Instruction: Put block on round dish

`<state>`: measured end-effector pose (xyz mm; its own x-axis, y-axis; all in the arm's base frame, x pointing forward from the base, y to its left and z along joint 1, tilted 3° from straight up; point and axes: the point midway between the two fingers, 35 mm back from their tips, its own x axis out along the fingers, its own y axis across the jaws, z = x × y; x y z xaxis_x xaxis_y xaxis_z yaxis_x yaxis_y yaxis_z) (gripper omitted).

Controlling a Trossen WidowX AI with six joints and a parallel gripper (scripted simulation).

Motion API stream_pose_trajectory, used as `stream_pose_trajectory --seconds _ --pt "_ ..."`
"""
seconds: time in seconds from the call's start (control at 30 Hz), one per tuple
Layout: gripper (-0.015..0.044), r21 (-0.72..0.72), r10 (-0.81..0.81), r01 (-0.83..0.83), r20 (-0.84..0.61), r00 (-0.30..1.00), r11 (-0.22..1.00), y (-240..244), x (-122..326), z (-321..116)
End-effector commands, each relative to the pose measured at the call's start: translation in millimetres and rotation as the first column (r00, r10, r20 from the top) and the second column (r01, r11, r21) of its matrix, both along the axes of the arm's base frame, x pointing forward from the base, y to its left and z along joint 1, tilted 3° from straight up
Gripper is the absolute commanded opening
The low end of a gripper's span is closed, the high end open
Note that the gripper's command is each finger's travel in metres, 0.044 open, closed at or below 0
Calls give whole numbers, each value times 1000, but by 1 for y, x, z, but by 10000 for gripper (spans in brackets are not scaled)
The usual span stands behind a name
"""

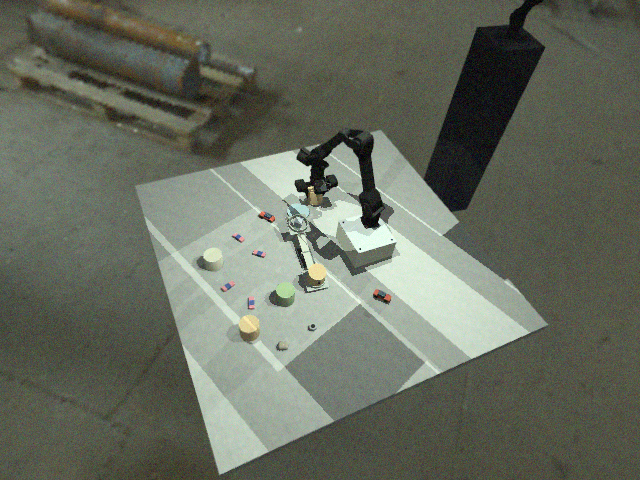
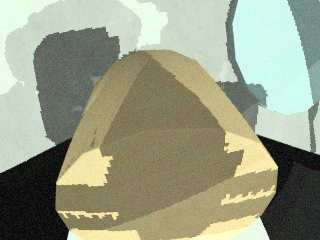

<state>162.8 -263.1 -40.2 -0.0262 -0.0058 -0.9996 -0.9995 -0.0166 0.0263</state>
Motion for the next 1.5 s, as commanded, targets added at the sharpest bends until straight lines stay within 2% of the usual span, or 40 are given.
stream_pose_trajectory --seconds 0.0,0.27,0.37,0.57,0.7,0.8,0.93,1.2,1.47 --pt "236 0 0 0 0 1000 1000 0 0 0" --pt "440 0 1 -1 -1 1000 1000 -1 1 12" --pt "440 -1 6 -6 -5 1000 1000 0 1 50" --pt "440 -1 6 -6 -5 1000 1000 0 1 53" --pt "335 13 29 -30 30 999 999 16 28 61" --pt "260 14 -32 31 27 999 999 29 43 65" --pt "260 16 -118 117 24 993 993 49 64 70" --pt "260 12 -380 379 12 925 925 124 113 88" --pt "260 3 -560 560 5 828 828 188 134 102"
